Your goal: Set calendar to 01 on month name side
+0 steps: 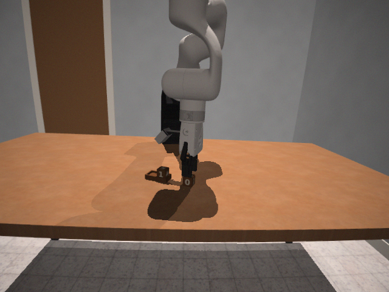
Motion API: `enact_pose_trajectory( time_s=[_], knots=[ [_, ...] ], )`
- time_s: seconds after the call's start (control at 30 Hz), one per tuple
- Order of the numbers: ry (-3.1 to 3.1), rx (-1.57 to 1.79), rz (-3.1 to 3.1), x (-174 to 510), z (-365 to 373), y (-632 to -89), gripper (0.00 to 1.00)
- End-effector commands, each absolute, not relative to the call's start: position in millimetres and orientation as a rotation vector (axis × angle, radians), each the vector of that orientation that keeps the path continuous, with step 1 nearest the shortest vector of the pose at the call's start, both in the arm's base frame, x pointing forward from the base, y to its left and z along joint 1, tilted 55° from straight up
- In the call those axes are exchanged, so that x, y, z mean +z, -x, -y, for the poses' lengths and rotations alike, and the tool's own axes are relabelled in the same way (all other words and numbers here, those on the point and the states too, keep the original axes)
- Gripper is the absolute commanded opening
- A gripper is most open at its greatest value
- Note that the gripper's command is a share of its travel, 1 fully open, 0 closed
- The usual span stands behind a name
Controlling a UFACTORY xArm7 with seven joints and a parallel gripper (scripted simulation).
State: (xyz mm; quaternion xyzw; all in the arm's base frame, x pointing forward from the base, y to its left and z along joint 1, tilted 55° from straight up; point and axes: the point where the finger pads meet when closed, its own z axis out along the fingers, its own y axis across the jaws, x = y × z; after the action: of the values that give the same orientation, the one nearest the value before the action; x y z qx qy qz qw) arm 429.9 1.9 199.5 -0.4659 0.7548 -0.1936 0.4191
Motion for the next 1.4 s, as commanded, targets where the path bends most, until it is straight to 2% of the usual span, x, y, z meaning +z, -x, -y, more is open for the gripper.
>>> enact_pose_trajectory(
  time_s=[0.0, 1.37],
  knots=[
    [1.167, -0.485, -1.892, 200, -2, -430, 0.49],
    [1.167, -0.485, -1.892, 184, -5, -453, 0.49]
  ],
)
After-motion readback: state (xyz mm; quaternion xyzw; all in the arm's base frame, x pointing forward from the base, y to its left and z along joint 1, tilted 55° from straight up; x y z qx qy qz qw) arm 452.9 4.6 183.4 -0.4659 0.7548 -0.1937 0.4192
